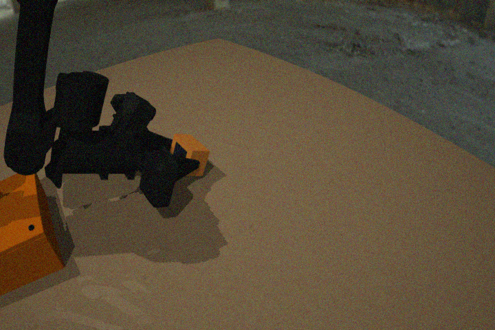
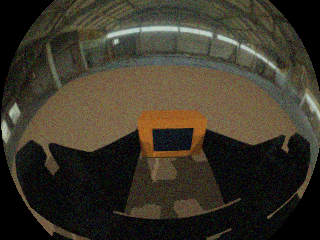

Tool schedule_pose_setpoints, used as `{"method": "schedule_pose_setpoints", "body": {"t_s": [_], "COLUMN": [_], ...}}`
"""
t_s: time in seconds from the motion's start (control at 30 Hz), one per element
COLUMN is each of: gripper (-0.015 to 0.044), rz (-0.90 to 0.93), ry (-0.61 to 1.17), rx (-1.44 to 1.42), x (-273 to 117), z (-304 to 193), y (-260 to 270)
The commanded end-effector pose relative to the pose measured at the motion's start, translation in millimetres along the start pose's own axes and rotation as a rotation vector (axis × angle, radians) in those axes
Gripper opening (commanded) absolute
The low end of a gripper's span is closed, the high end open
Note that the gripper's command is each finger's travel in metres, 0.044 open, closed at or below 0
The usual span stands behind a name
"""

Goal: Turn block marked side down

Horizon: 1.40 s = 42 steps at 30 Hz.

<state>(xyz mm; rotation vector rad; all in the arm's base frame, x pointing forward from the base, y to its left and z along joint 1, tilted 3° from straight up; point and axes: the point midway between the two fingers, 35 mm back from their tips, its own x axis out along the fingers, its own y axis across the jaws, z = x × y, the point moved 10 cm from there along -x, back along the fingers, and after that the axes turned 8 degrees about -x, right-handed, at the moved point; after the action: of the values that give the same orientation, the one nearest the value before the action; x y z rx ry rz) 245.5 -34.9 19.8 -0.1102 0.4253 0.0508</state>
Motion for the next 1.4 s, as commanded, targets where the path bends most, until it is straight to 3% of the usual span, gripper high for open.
{"method": "schedule_pose_setpoints", "body": {"t_s": [0.0,0.23,0.8,1.37], "gripper": [0.0000,0.0000,0.0440,0.0440], "rz": [0.004,0.004,0.004,0.004], "ry": [-0.003,-0.003,-0.003,-0.003], "rx": [0.004,0.004,0.004,0.004], "x": [-0.5,-0.5,-0.5,-0.5], "z": [-0.8,-0.8,-0.8,-0.8], "y": [0.4,0.4,0.4,0.4]}}
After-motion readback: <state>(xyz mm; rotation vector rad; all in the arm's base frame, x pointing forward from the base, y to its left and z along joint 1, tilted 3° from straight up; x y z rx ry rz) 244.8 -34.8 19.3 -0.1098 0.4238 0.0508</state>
